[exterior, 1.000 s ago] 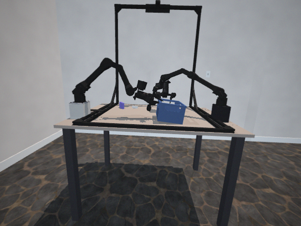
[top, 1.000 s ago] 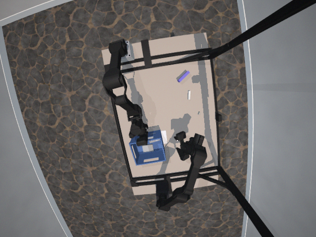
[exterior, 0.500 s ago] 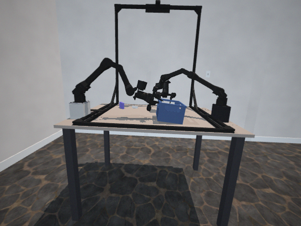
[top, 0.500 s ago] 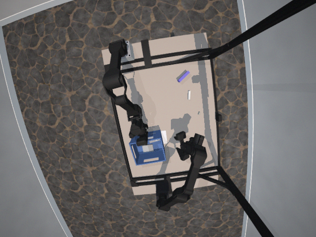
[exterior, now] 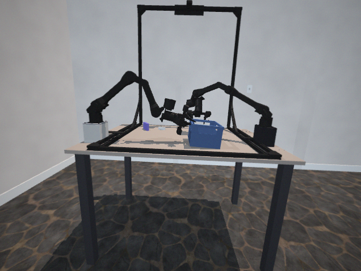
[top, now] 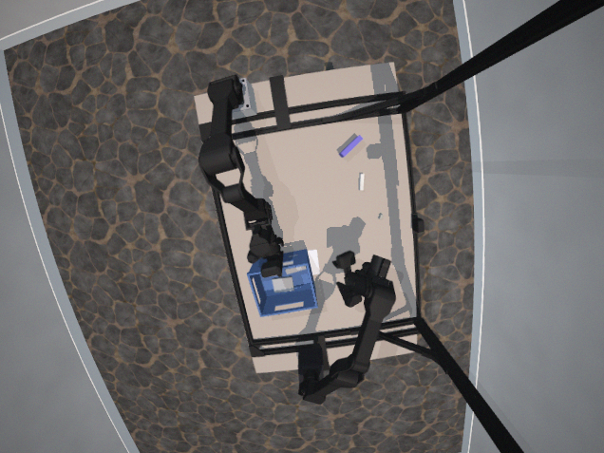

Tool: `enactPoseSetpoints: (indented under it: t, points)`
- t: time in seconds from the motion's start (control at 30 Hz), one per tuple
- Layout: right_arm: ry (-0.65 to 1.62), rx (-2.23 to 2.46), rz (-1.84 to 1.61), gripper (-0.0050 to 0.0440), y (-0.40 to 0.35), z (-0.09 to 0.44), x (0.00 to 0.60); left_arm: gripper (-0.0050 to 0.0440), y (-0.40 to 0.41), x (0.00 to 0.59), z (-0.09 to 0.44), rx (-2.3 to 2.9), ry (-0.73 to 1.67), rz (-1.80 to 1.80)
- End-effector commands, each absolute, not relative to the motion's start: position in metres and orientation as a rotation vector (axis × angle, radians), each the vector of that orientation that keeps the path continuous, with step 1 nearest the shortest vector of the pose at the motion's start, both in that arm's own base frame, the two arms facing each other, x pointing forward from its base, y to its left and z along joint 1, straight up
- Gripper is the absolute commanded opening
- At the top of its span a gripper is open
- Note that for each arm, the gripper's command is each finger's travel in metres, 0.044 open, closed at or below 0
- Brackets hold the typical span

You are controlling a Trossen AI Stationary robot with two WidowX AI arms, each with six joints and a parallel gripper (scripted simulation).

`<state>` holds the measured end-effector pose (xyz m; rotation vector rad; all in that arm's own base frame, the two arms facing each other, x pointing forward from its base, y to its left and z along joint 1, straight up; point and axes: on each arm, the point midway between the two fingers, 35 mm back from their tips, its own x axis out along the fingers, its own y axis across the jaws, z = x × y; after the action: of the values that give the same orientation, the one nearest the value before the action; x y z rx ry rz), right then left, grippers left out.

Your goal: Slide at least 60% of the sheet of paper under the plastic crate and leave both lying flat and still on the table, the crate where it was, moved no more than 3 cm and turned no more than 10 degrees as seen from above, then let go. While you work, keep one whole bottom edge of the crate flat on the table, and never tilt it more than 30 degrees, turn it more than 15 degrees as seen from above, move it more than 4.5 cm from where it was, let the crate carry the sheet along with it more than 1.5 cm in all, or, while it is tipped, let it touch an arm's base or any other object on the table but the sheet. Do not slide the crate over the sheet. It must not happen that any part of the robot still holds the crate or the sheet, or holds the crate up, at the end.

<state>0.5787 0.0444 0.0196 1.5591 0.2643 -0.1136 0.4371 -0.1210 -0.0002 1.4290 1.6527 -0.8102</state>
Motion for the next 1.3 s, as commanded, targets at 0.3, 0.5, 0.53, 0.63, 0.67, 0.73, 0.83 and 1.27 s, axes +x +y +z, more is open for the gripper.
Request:
enactPoseSetpoints:
  t: [0.3,0.5,0.53,0.63,0.67,0.73,0.83,1.27]
  points:
    - [0.224,1.562,-0.073,0.012,0.045,0.011,0.579,0.04,-0.122,0.436,-0.001,1.421,1.657,-0.814]
    - [0.224,1.562,-0.073,0.0264,0.045,0.011,0.579,0.04,-0.122,0.436,-0.001,1.421,1.657,-0.814]
    - [0.224,1.562,-0.073,0.0264,0.045,0.011,0.579,0.04,-0.122,0.436,-0.001,1.421,1.657,-0.814]
    - [0.224,1.562,-0.073,0.0312,0.045,0.011,0.579,0.04,-0.122,0.436,-0.001,1.421,1.657,-0.814]
    - [0.224,1.562,-0.073,0.0336,0.045,0.011,0.579,0.04,-0.122,0.436,-0.001,1.421,1.657,-0.814]
    - [0.224,1.562,-0.073,0.0384,0.045,0.011,0.579,0.04,-0.122,0.436,-0.001,1.421,1.657,-0.814]
    - [0.224,1.562,-0.073,0.04,0.045,0.011,0.579,0.04,-0.122,0.436,-0.001,1.421,1.657,-0.814]
    - [0.224,1.562,-0.073,0.04,0.045,0.011,0.579,0.04,-0.122,0.436,-0.001,1.421,1.657,-0.814]
